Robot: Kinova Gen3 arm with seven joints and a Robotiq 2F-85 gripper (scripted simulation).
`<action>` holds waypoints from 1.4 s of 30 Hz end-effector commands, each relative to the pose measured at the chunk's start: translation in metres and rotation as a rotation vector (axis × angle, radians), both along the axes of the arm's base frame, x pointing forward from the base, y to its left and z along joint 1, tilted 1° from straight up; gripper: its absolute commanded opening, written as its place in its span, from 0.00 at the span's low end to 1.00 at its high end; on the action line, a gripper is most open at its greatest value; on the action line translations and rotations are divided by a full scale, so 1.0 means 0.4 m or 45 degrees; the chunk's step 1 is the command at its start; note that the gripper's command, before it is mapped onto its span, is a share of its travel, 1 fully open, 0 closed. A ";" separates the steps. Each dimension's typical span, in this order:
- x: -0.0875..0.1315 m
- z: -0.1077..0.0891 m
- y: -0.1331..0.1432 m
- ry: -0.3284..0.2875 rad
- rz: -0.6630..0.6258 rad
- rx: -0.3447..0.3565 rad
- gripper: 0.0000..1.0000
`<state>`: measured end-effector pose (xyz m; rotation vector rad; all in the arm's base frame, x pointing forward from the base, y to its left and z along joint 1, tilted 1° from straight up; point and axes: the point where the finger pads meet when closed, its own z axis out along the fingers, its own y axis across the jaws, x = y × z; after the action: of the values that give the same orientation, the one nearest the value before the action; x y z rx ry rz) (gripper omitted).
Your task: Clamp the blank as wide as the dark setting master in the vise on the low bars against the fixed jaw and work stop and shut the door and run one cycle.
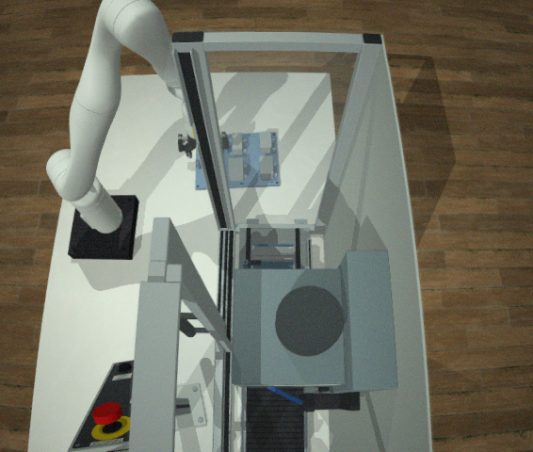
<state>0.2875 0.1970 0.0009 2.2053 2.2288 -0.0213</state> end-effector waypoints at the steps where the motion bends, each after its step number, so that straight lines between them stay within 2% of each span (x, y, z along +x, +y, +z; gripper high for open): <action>1: 0.001 -0.006 0.001 -0.001 0.000 0.001 1.00; 31: 0.001 -0.021 0.000 -0.001 0.000 0.001 1.00; 32: 0.001 -0.021 0.000 -0.001 0.000 0.001 0.10; 42: 0.001 -0.019 0.000 -0.001 0.000 0.001 0.10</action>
<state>0.2875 0.1968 -0.0074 2.2050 2.2287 -0.0213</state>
